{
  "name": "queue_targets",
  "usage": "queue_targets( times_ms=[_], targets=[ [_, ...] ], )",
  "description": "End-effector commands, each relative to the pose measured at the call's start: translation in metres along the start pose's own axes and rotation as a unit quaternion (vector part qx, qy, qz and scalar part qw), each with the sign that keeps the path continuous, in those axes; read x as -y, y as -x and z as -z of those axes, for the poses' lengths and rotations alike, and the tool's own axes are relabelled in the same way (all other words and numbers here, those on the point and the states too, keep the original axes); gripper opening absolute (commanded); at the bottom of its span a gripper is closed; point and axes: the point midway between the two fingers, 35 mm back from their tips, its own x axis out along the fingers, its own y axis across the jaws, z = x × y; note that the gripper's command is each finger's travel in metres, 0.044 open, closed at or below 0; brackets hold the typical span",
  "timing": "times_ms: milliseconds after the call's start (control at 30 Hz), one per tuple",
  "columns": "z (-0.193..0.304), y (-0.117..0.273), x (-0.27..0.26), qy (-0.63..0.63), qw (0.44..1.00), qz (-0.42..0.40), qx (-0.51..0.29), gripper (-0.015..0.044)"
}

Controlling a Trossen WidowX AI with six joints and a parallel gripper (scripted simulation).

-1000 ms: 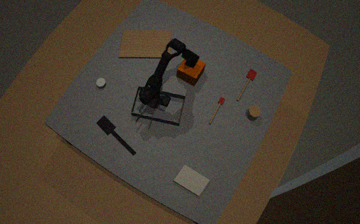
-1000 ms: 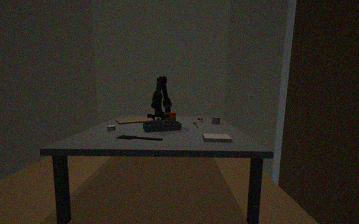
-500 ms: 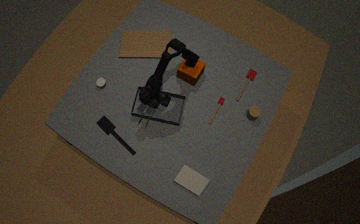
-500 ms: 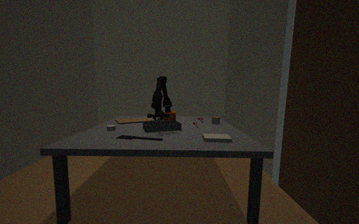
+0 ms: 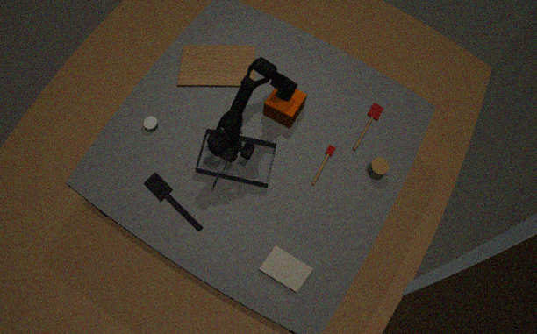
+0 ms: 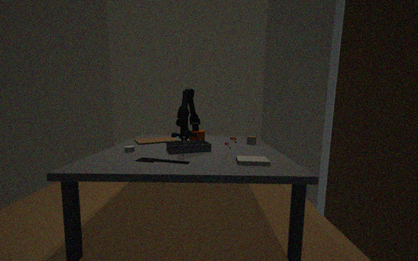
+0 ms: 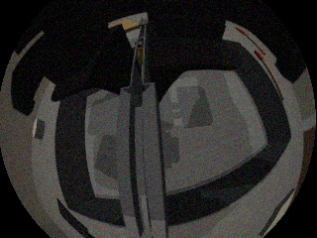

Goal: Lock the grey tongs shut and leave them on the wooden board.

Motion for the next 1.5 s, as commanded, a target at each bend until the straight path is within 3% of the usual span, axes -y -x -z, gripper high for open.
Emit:
queue_targets(
  times_ms=[0, 67, 267, 533, 600, 1067, 1467],
  targets=[
    [0.000, 0.000, 0.000, 0.001, 1.000, 0.000, 0.001, -0.0090],
    [0.000, 0.000, 0.000, 0.001, 1.000, 0.000, 0.001, -0.0143],
    [-0.002, 0.008, 0.001, 0.001, 1.000, 0.000, 0.000, -0.0150],
    [-0.004, 0.117, 0.001, 0.002, 1.000, 0.000, -0.003, -0.0150],
    [-0.002, 0.129, 0.000, 0.003, 1.000, 0.000, -0.004, -0.0150],
    [0.000, 0.124, 0.004, 0.000, 1.000, -0.003, -0.008, -0.0150],
    [0.025, 0.125, 0.060, -0.060, 0.998, -0.002, -0.007, -0.0150]
  ],
)
